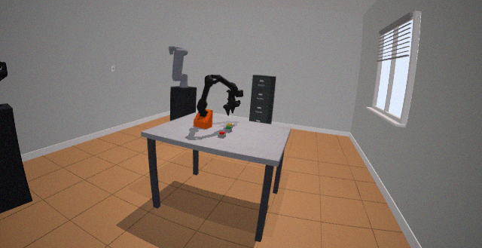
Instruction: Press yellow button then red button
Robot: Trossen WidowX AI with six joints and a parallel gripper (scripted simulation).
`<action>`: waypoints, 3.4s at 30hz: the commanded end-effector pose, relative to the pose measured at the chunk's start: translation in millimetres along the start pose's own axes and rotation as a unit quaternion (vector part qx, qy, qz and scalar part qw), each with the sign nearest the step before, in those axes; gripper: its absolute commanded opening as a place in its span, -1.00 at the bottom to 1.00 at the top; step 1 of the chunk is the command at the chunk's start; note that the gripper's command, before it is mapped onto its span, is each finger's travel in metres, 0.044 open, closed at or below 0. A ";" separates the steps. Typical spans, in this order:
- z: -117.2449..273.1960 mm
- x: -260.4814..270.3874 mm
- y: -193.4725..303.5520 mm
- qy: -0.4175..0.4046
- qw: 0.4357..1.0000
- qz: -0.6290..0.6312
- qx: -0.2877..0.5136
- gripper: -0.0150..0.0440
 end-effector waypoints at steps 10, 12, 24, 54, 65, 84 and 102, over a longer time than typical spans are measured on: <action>-29.9 -3.6 -2.2 0.038 0.998 0.048 -0.007 0.60; -56.9 -6.6 -1.2 0.039 0.998 0.047 -0.007 0.42; -60.2 -7.0 -0.8 0.039 0.998 0.047 -0.007 -0.42; -92.3 -9.8 -1.3 0.040 0.998 0.047 -0.007 -0.42; -93.3 -9.9 -1.3 0.040 0.998 0.047 -0.007 -0.42; -60.2 -7.0 -0.8 0.039 0.998 0.047 -0.007 -0.42; 10.4 -40.4 -19.5 0.024 0.998 0.052 -0.011 -0.42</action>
Point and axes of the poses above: the point midway between the two fingers, 35 mm back from their tips, its own z axis back along the fingers, its own x axis across the jaws, y = z × x, the point moved 3 cm from there along z, back along the fingers, and after that the axes turned 12 degrees about z, right-handed, at the moved point
